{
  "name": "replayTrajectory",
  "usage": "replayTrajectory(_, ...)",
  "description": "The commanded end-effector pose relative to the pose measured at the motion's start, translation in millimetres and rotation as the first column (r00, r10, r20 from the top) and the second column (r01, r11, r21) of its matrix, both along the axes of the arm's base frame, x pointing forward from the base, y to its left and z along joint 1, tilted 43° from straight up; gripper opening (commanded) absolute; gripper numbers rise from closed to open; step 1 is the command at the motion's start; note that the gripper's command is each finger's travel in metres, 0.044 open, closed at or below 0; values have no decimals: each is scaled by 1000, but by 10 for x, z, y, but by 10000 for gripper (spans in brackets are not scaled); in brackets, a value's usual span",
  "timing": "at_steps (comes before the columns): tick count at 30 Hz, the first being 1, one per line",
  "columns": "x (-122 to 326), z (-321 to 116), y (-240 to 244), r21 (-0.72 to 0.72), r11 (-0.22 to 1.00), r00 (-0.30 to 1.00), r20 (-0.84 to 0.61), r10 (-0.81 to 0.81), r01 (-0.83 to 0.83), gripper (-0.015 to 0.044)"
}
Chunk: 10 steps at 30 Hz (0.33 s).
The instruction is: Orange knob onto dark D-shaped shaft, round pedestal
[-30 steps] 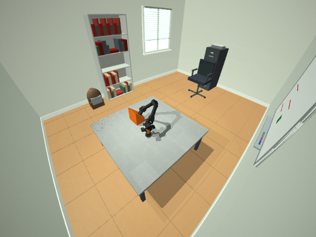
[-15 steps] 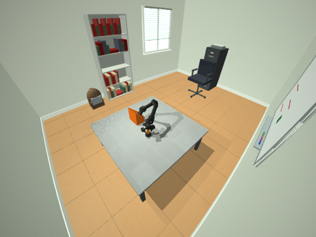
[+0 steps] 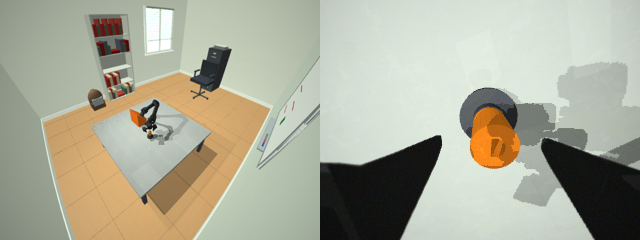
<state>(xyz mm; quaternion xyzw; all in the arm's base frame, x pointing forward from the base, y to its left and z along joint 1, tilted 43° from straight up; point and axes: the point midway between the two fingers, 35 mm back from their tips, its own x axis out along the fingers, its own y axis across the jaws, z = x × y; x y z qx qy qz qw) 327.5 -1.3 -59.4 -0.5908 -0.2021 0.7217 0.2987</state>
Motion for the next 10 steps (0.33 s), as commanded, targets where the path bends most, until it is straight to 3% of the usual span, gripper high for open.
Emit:
replayTrajectory(1, 66, 368, -334, -6, 1000, 1000, 13, -7, 7, 440)
replayTrajectory(10, 86, 403, -386, -5, 1000, 1000, 9, -8, 8, 440)
